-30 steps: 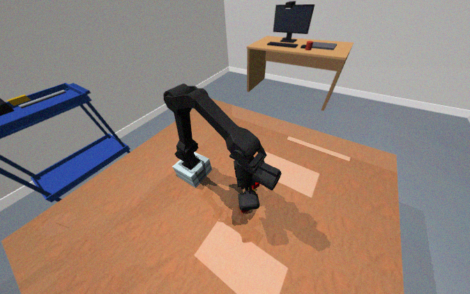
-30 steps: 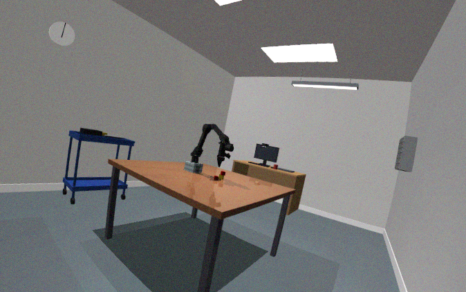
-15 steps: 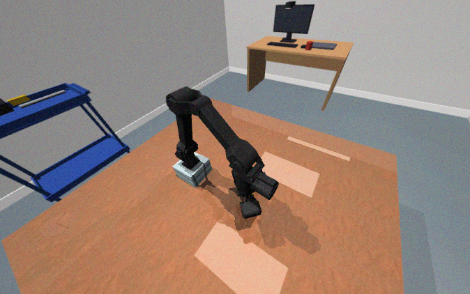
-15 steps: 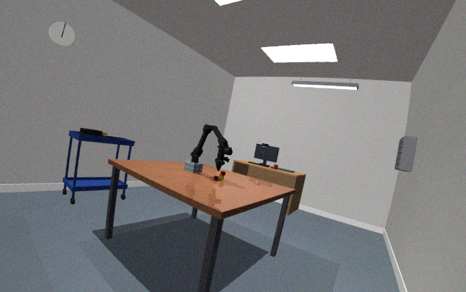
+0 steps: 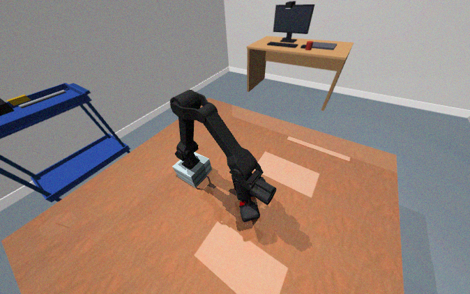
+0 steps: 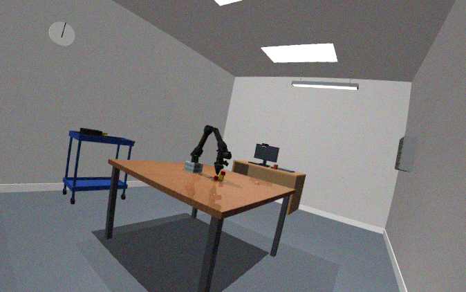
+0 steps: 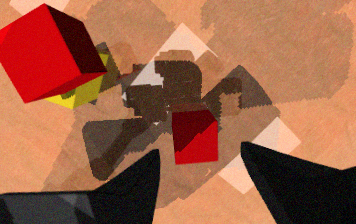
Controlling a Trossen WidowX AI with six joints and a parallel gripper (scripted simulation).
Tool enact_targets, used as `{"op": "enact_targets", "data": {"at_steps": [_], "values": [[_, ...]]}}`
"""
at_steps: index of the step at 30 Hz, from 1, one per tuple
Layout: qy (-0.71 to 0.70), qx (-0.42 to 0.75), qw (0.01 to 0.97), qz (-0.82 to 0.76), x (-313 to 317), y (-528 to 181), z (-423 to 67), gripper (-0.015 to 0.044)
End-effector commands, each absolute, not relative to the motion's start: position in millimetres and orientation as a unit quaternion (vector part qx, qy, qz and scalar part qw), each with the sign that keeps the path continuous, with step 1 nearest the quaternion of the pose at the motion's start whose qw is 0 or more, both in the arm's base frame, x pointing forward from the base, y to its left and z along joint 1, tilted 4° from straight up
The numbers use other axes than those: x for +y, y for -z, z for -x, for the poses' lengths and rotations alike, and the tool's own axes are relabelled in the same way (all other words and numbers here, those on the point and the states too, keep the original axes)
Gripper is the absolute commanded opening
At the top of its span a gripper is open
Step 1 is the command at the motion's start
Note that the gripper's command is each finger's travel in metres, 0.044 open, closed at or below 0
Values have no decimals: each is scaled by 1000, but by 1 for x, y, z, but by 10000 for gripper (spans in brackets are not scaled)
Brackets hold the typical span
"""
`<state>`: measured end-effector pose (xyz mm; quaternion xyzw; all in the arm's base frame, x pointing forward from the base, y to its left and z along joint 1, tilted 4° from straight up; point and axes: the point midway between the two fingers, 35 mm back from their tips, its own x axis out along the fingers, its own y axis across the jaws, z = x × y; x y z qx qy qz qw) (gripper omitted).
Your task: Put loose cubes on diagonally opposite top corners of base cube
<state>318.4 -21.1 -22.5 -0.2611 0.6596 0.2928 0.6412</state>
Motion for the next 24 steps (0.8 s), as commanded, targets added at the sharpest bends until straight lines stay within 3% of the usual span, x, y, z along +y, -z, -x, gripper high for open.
{"op": "enact_targets", "data": {"at_steps": [1,18,24], "values": [[-294,661,639,262,-21,30,-317,265],[-294,661,639,262,-20,55,-315,265],[-294,661,639,262,-20,55,-315,107]]}}
